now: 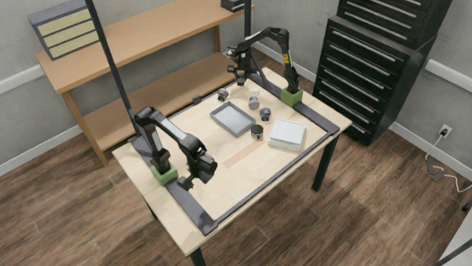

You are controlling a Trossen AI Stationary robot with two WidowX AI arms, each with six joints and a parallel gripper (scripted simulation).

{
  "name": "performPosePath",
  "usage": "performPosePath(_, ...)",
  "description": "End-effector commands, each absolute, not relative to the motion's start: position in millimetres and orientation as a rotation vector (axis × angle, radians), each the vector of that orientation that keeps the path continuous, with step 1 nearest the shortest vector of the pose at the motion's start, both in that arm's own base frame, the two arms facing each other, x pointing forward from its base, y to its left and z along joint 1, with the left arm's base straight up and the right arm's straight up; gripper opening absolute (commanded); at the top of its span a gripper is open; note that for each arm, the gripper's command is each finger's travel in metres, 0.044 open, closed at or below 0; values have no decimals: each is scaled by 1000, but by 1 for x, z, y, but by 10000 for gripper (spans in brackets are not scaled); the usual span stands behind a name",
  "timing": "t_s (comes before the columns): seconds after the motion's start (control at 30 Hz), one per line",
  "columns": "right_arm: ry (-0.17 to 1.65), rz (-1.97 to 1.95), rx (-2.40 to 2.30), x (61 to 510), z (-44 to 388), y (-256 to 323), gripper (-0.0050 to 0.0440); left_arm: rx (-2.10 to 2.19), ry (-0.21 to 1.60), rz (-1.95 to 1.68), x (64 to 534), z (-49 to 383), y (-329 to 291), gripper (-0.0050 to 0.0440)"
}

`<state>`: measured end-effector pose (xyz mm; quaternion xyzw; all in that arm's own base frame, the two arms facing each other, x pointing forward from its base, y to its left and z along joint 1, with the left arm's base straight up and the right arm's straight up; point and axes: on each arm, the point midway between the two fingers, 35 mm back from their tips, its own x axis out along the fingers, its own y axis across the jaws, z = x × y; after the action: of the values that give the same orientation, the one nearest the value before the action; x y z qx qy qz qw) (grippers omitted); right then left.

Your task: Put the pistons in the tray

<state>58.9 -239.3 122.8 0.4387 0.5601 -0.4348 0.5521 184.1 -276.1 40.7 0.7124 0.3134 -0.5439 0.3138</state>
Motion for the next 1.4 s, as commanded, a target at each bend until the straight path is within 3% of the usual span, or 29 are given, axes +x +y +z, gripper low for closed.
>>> performPosePath(0.0, 1299, -1034, 1013, 61, 131, -244, 400, 1868, 799, -1421, 189, 41, -278, 158)
performPosePath(1.37, 1299, -1034, 1013, 61, 131, -244, 400, 1869, 802, -1423, 195, -18, -276, 158)
